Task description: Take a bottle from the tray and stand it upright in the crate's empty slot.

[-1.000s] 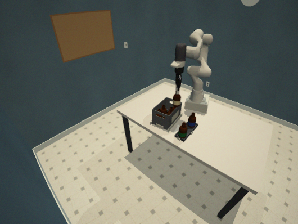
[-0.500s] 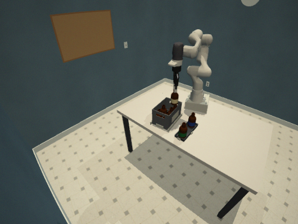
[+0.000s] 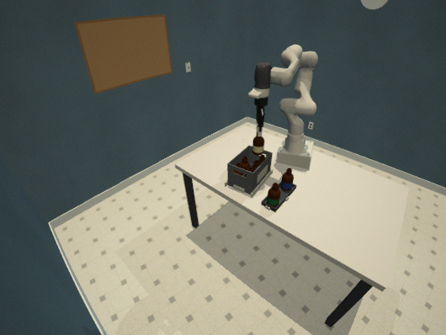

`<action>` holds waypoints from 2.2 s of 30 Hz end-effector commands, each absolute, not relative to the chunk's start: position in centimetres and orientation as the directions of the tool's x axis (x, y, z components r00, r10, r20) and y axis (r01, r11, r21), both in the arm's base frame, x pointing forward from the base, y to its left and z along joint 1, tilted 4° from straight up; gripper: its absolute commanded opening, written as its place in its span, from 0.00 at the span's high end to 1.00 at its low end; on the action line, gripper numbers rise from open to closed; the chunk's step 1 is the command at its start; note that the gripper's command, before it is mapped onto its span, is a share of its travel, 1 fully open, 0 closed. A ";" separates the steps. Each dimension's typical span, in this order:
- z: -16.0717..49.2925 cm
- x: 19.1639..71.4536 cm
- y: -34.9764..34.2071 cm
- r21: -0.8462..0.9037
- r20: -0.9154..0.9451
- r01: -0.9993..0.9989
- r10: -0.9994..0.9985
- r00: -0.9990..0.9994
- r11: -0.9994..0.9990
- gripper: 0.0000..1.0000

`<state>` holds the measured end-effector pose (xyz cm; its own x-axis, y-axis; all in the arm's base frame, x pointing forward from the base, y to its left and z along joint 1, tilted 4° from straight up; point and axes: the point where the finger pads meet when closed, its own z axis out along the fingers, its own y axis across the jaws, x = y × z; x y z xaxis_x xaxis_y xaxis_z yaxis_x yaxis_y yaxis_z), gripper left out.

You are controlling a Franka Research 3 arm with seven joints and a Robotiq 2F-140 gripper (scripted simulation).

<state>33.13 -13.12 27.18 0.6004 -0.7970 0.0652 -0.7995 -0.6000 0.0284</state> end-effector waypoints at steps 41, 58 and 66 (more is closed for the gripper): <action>27.5 30.6 -18.3 0.035 0.067 -0.785 -0.783 0.619 -0.618 1.00; 27.6 30.3 -18.9 0.035 0.067 -0.785 -0.783 0.619 -0.618 1.00; 27.6 30.2 -19.1 0.035 0.067 -0.785 -0.783 0.619 -0.618 1.00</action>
<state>30.21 -18.75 27.29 0.6157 -0.7856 0.0609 -0.7879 -0.6147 0.0352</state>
